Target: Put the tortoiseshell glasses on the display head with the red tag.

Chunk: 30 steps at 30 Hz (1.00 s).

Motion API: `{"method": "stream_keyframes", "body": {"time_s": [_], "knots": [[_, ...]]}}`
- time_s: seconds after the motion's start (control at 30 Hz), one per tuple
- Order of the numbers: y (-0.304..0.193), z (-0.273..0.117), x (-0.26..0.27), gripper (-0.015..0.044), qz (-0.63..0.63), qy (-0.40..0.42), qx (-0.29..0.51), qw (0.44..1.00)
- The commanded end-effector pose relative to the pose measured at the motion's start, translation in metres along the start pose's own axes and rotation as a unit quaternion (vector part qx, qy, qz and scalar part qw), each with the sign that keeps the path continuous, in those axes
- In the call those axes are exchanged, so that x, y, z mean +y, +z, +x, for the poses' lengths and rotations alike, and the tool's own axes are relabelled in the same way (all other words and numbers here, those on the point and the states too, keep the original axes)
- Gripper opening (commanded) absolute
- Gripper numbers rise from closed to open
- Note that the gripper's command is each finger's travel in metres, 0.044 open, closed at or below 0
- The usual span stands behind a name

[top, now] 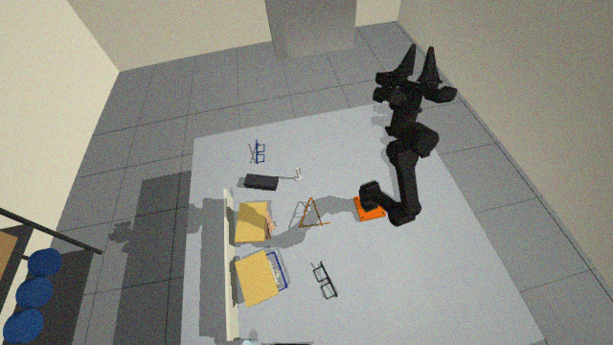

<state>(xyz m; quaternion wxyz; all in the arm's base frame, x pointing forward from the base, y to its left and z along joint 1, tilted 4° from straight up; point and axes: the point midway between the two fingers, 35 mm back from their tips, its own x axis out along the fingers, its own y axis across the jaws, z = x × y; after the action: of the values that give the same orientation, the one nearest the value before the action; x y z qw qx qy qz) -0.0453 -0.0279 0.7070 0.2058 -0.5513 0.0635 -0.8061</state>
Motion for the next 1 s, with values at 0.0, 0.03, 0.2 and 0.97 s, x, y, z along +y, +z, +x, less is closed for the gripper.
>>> {"method": "stream_keyframes", "body": {"time_s": [0.0, 0.03, 0.2, 0.97], "knots": [[-0.007, 0.006, 0.063, 0.0200, 0.101, 0.093, 0.005, 0.991], [-0.008, 0.007, 0.080, 0.0200, 0.130, 0.118, 0.009, 0.984], [-0.006, -0.003, 0.162, 0.0200, 0.260, 0.237, 0.042, 0.935], [0.071, -0.249, 0.415, 0.0200, 0.498, 0.618, 0.407, 0.452]]}}
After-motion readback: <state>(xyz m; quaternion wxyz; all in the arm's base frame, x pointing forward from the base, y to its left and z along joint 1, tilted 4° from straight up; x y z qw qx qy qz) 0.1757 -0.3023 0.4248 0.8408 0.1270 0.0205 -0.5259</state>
